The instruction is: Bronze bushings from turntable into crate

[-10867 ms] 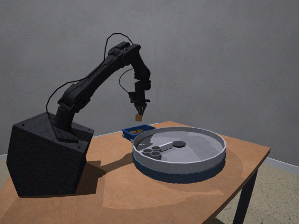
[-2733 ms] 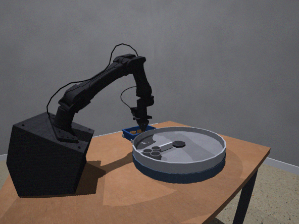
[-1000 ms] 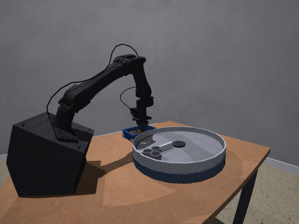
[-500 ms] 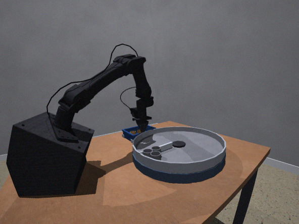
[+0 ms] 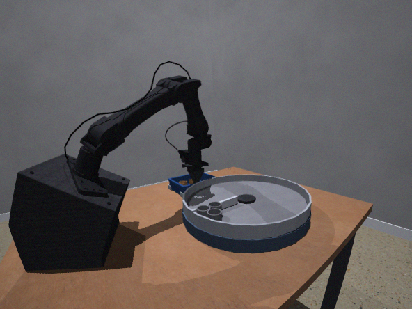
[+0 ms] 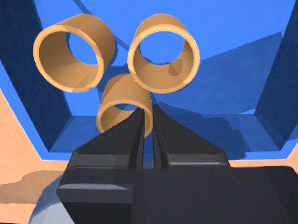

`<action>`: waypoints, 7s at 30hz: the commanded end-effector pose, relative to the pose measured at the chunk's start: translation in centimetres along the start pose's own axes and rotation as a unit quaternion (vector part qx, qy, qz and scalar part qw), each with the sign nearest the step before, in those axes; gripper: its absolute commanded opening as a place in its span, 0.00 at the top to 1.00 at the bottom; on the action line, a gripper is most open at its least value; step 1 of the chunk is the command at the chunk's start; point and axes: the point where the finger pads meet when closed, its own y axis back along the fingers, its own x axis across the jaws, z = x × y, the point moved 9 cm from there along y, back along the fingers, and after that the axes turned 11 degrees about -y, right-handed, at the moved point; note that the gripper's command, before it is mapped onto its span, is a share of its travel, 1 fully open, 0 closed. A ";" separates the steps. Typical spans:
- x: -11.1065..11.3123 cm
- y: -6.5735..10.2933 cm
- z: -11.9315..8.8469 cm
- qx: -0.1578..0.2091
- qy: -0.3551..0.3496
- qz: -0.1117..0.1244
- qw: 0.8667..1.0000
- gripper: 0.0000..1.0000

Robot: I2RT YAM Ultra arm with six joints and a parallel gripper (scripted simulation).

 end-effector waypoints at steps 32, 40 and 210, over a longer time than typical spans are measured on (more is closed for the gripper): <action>-1.3 1.5 1.0 -0.024 0.000 -0.021 0.999 1.00; -1.3 1.5 1.0 -0.024 0.000 -0.021 0.999 1.00; -1.3 11.1 0.6 -0.022 -0.006 -0.021 1.000 0.84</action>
